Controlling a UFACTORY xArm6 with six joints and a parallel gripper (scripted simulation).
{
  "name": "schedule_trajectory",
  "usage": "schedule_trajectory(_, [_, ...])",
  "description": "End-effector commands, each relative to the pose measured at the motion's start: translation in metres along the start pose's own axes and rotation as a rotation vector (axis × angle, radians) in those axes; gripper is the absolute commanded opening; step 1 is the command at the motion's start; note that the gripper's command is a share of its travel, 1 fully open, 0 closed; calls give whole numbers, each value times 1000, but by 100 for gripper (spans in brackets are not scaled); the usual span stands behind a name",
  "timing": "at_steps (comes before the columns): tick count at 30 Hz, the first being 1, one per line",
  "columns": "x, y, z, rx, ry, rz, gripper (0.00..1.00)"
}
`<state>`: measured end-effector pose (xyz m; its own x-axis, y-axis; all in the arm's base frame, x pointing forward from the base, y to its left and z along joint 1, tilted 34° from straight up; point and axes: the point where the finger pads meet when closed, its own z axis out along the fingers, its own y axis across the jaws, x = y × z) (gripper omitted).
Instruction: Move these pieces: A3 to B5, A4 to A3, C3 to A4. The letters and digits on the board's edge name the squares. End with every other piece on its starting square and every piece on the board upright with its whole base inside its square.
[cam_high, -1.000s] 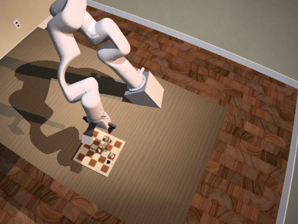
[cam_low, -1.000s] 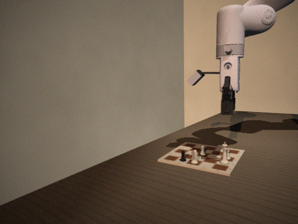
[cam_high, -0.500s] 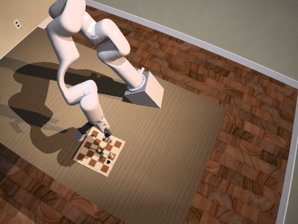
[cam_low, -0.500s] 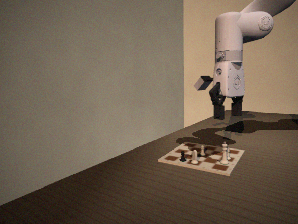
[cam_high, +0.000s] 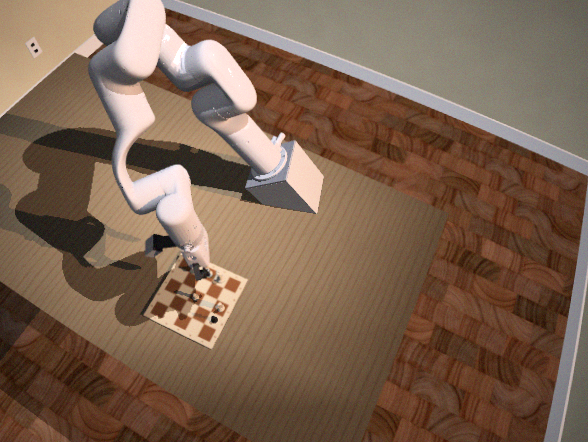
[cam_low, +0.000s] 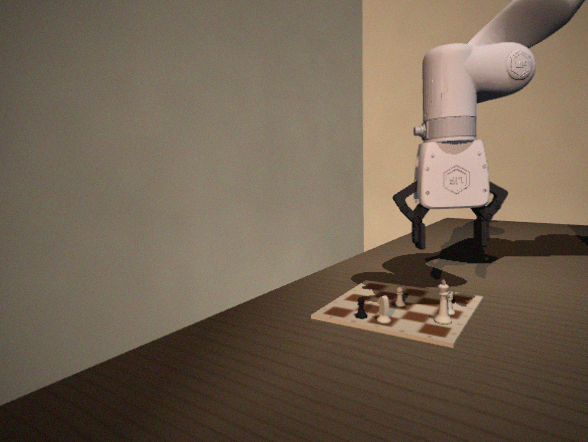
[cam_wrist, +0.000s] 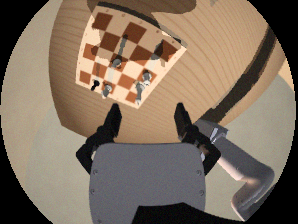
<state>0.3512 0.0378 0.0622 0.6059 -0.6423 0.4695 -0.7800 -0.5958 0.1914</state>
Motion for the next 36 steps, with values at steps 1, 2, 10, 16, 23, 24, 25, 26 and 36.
schedule_trajectory(1, [1, -1, 3, 15, 41, 277, 100])
schedule_trajectory(2, [1, -1, 3, 17, 45, 322, 100])
schedule_trajectory(10, [1, -1, 3, 21, 59, 409, 37])
schedule_trajectory(16, [1, -1, 3, 21, 59, 409, 37])
schedule_trajectory(23, [1, -1, 3, 21, 59, 409, 37])
schedule_trajectory(24, [1, -1, 3, 21, 59, 409, 37])
schedule_trajectory(25, [1, -1, 3, 21, 59, 409, 37])
schedule_trajectory(26, [1, -1, 3, 21, 59, 409, 37])
schedule_trajectory(36, [1, -1, 3, 21, 59, 409, 37])
